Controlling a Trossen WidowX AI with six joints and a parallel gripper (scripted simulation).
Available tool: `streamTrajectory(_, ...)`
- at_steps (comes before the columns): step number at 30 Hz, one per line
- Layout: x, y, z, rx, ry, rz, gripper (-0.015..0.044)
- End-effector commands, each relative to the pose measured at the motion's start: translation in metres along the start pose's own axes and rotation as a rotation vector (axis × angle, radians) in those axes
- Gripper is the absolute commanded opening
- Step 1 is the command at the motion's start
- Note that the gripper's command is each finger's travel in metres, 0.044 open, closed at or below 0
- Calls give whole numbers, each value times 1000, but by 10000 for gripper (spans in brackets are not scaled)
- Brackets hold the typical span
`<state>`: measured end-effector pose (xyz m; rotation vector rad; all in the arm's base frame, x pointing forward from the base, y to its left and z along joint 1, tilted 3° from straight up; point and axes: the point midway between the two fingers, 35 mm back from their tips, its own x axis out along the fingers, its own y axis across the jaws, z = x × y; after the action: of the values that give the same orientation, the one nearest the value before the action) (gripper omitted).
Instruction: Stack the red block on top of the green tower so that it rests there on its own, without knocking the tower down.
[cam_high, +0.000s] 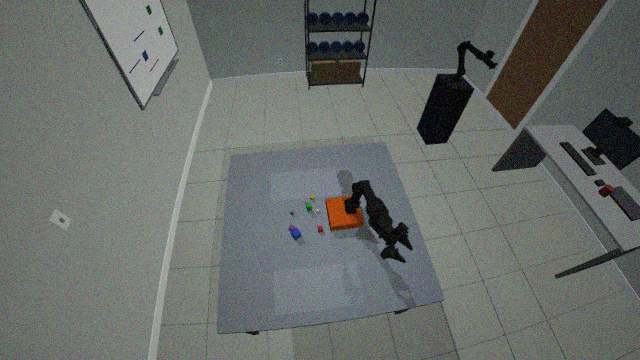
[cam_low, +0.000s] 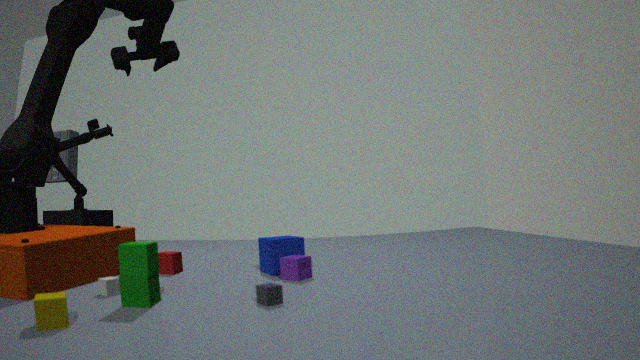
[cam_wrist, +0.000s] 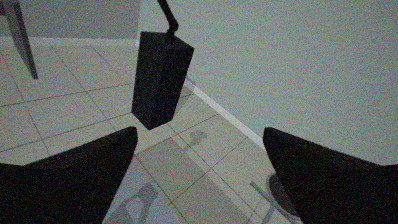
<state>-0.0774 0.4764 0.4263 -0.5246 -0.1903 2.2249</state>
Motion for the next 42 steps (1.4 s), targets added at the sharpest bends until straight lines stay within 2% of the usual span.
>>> streamTrajectory(1, -1, -1, -2, 7, 5, -3, 426)
streamTrajectory(2, -2, -4, -8, 27, 19, -14, 440)
streamTrajectory(10, -38, -46, -101, 347, 223, -187, 440)
streamTrajectory(22, -129, -68, -243, 836, 485, -503, 440)
streamTrajectory(32, -217, -36, -345, 1247, 660, -786, 440)
streamTrajectory(42, -297, 37, -421, 1654, 805, -1074, 440)
